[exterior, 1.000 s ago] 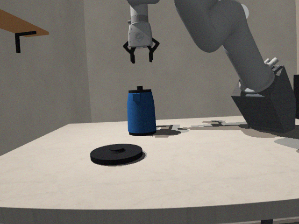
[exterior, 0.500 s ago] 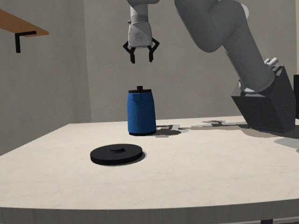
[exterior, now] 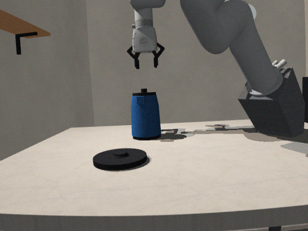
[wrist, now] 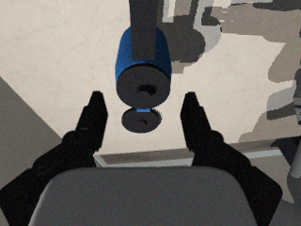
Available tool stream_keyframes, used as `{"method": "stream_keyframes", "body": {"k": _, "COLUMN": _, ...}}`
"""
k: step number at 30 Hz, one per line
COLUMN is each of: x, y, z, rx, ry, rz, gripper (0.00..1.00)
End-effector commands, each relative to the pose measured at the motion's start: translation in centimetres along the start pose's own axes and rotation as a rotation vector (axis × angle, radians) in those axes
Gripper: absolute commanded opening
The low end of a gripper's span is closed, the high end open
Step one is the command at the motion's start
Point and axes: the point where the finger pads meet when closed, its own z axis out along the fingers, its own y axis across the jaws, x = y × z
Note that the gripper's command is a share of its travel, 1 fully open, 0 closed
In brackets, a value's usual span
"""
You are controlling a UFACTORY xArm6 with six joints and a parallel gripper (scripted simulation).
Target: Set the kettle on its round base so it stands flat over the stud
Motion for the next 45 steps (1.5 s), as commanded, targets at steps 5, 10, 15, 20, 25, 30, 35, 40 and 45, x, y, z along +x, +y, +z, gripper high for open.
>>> {"method": "stream_keyframes", "body": {"k": 5, "x": 0.1, "y": -0.1, "z": 2.6, "rx": 0.003, "ry": 0.004, "rz": -0.002, "gripper": 0.81}}
{"method": "stream_keyframes", "body": {"k": 10, "x": 0.1, "y": -0.1, "z": 4.9, "rx": 0.003, "ry": 0.004, "rz": -0.002, "gripper": 0.81}}
{"method": "stream_keyframes", "body": {"k": 15, "x": 0.1, "y": -0.1, "z": 6.8, "rx": 0.003, "ry": 0.004, "rz": -0.002, "gripper": 0.81}}
{"method": "stream_keyframes", "body": {"k": 20, "x": 0.1, "y": -0.2, "z": 8.5, "rx": 0.003, "ry": 0.004, "rz": -0.002, "gripper": 0.81}}
{"method": "stream_keyframes", "body": {"k": 25, "x": 0.1, "y": -0.2, "z": 10.1, "rx": 0.003, "ry": 0.004, "rz": -0.002, "gripper": 0.81}}
{"method": "stream_keyframes", "body": {"k": 30, "x": 0.1, "y": -0.2, "z": 10.8, "rx": 0.003, "ry": 0.004, "rz": -0.002, "gripper": 0.81}}
{"method": "stream_keyframes", "body": {"k": 35, "x": 0.1, "y": -0.2, "z": 11.0, "rx": 0.003, "ry": 0.004, "rz": -0.002, "gripper": 0.81}}
{"method": "stream_keyframes", "body": {"k": 40, "x": 0.1, "y": -0.2, "z": 11.0, "rx": 0.003, "ry": 0.004, "rz": -0.002, "gripper": 0.81}}
{"method": "stream_keyframes", "body": {"k": 45, "x": 0.1, "y": -0.2, "z": 11.0, "rx": 0.003, "ry": 0.004, "rz": -0.002, "gripper": 0.81}}
